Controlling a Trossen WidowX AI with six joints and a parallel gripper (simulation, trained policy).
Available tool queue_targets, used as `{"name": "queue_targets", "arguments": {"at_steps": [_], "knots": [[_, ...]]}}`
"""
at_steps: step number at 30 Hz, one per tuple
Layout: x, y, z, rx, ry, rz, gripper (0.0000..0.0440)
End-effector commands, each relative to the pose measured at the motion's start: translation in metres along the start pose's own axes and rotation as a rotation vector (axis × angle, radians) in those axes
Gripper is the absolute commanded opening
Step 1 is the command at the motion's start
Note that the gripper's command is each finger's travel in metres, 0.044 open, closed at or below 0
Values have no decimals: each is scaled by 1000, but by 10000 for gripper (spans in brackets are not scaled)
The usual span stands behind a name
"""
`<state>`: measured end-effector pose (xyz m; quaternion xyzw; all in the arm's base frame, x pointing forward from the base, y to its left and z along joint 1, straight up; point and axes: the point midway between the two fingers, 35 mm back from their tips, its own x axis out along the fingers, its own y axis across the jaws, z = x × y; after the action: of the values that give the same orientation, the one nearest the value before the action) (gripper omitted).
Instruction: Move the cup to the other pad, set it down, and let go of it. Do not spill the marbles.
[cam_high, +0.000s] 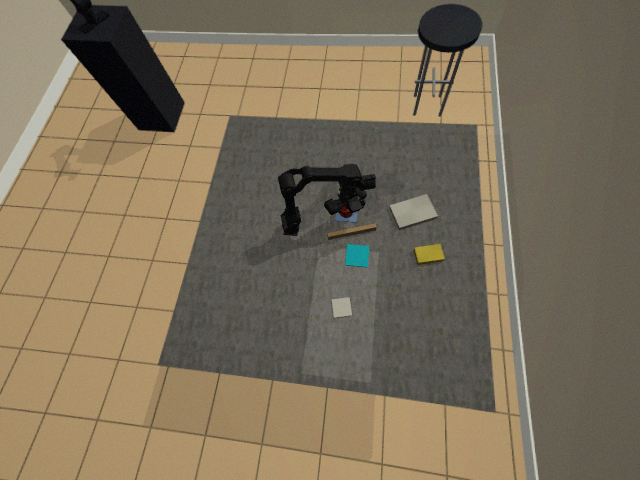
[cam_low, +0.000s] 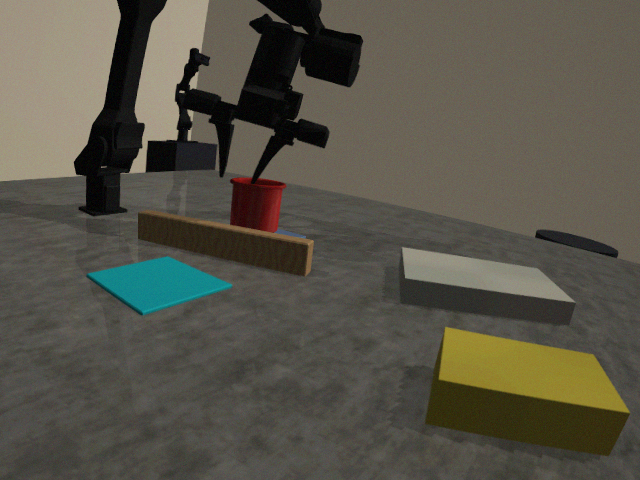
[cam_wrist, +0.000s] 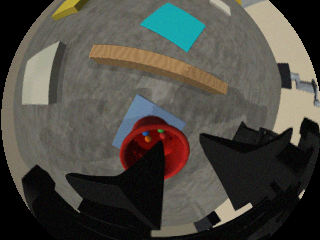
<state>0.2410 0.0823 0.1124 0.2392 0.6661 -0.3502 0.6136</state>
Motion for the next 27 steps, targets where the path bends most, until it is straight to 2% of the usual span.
{"name": "queue_targets", "arguments": {"at_steps": [1, 12, 13, 20, 21, 27], "knots": [[14, -1, -2, -15, 0, -21, 190], [48, -1, -5, -84, 7, -40, 188], [51, 0, -5, -92, 8, -38, 178], [62, 0, -3, -147, -4, -30, 12], [61, 0, -2, -151, -8, -27, 0], [53, 1, 1, -148, -17, 3, 1]]}}
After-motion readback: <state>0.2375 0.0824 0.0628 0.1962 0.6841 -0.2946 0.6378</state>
